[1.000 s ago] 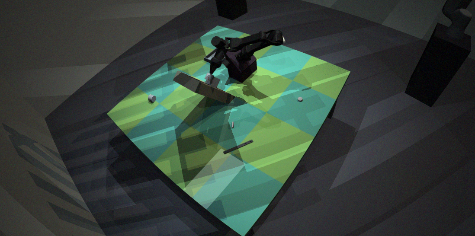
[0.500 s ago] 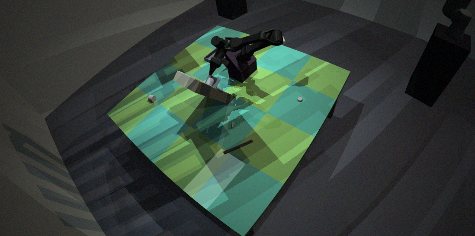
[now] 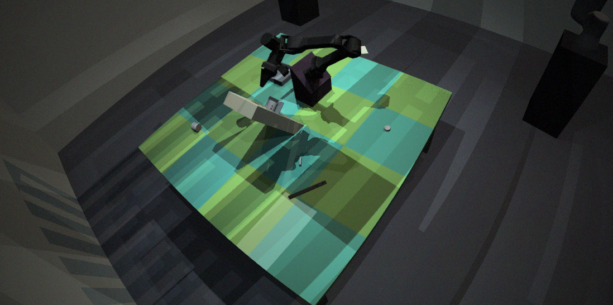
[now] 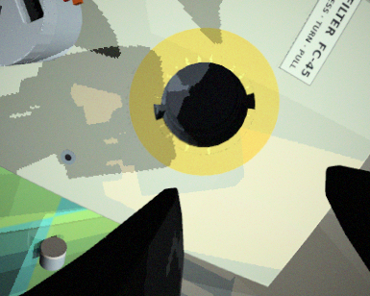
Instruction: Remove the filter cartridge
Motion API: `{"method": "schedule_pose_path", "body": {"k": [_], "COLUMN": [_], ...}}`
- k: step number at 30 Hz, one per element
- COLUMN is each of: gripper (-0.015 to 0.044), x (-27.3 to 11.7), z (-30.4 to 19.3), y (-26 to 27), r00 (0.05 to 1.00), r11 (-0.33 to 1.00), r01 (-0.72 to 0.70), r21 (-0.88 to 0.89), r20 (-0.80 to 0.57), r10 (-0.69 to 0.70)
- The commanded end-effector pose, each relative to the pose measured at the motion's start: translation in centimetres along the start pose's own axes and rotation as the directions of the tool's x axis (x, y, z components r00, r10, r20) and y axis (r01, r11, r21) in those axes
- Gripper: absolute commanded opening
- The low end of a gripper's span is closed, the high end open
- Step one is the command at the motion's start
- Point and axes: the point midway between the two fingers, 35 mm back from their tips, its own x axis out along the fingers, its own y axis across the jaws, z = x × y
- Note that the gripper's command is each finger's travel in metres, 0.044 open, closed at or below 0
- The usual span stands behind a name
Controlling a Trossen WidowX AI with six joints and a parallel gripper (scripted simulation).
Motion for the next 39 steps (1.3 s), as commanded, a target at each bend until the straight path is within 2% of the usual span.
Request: {"method": "schedule_pose_path", "body": {"k": [1,5,6,8,11,15,19,21,24,28,39], "gripper": [0.0328,0.0433,0.0440,0.0387,0.0309,0.0305,0.0305,0.0305,0.0305,0.0305,0.0305], "x": [-2.7,-3.2,-3.2,-2.9,-2.0,-0.9,0.0,0.4,0.8,0.9,1.0], "z": [-1.9,-2.2,-2.2,-2.0,-1.1,0.4,2.0,2.9,4.2,5.3,5.4], "y": [-3.0,-3.4,-3.4,-3.1,-1.6,0.4,2.4,3.5,5.0,6.1,6.2], "r00": [1.000,1.000,1.000,1.000,0.998,0.990,0.972,0.960,0.936,0.914,0.912], "r11": [1.000,1.000,1.000,0.998,0.921,0.640,0.220,-0.011,-0.346,-0.561,-0.586], "r01": [0.013,0.015,0.015,0.004,-0.055,-0.138,-0.176,-0.165,-0.103,-0.023,-0.010], "r21": [-0.016,-0.017,-0.017,0.062,0.386,0.756,0.959,0.986,0.932,0.827,0.810], "r20": [-0.006,-0.007,-0.007,0.000,0.031,0.080,0.134,0.164,0.209,0.245,0.248], "r10": [-0.014,-0.016,-0.016,-0.004,0.046,0.119,0.193,0.229,0.283,0.323,0.328]}}
